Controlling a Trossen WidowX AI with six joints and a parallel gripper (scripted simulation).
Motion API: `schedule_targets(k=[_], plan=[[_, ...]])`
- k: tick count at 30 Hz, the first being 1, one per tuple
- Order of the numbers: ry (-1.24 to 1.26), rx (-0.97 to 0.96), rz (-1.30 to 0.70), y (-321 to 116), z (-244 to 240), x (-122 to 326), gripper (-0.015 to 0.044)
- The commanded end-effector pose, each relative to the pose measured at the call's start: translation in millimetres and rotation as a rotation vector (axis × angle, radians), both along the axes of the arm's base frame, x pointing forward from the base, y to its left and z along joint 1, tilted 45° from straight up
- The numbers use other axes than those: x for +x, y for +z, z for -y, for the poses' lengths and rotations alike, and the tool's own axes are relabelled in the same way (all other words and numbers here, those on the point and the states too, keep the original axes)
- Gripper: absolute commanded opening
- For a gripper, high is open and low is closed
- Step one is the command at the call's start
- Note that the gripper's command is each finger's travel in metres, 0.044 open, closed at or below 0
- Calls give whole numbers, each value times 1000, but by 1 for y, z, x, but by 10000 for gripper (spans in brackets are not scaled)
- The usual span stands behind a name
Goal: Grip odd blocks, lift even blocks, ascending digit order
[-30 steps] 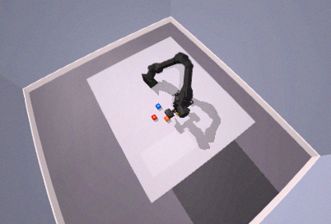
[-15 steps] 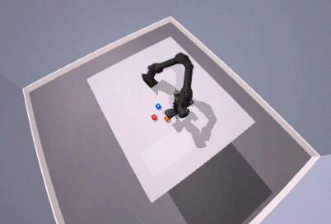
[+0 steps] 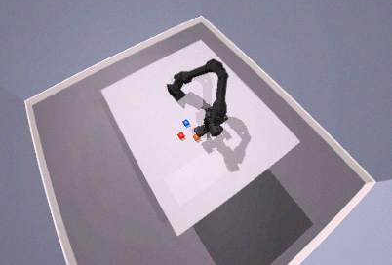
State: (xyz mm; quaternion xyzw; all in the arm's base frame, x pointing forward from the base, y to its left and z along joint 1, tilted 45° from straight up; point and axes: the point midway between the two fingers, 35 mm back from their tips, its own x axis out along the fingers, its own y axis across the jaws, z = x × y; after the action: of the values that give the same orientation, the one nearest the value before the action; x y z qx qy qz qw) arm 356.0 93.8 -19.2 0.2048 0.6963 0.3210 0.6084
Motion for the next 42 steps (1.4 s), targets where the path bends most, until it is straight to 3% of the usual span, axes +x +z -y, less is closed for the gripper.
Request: schedule_targets(k=[1, 10, 21, 28, 32, 42], plan=[[-4, 3, -2, 0, -1, 0, 172], [-4, 3, -2, 0, -1, 0, 400], [-4, 2, -1, 26, 24, 7, 400], [-4, -2, -2, 76, 73, 20, 216], [-4, -2, -2, 83, 79, 21, 120], [-4, -2, -2, 83, 79, 21, 120]])
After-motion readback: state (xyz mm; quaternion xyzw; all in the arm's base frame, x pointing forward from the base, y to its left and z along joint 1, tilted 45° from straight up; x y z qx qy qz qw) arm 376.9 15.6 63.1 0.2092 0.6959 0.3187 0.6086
